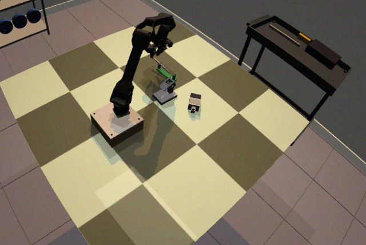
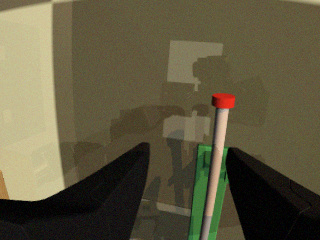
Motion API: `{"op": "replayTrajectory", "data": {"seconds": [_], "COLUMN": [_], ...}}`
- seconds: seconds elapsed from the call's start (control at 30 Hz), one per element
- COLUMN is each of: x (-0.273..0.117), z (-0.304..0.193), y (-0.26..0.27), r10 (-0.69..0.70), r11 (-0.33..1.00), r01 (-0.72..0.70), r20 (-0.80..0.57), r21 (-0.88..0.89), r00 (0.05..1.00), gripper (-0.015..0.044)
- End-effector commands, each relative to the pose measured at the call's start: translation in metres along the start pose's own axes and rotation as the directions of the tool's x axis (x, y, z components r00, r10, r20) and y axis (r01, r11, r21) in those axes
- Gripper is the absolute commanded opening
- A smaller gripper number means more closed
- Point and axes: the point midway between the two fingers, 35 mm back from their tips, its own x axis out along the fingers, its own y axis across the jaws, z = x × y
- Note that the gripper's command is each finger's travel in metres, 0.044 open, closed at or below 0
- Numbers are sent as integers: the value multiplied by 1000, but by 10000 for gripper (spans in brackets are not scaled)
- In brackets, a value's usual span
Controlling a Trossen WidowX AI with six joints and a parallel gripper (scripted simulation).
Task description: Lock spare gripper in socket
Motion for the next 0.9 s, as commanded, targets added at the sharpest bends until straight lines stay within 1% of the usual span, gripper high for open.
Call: {"op": "replayTrajectory", "data": {"seconds": [0.0, 0.03, 0.07, 0.2, 0.27, 0.4, 0.47, 0.6, 0.67, 0.87], "x": [-10, -12, -4, -4, -13, -65, -74, -72, -61, -7], "z": [1, 1, 0, 0, -6, -44, -51, -51, -52, -60], "y": [2, 2, 1, 1, 0, -2, -1, -2, -4, -11], "r10": [-2, 0, 3, 3, -20, -150, -172, -172, -172, -172], "r11": [1000, 1000, 1000, 1000, 1000, 988, 984, 984, 984, 984], "r01": [2, 0, -3, -3, 20, 150, 172, 172, 172, 171], "r20": [1, 0, -1, -1, 1, 3, 1, 1, 1, 2], "r21": [-1, 0, 1, 1, -5, -36, -42, -42, -42, -41], "r00": [1000, 1000, 1000, 1000, 1000, 989, 985, 985, 985, 985], "gripper": [200, 200, 226, 331, 279, 180, 180, 180, 180, 180]}}
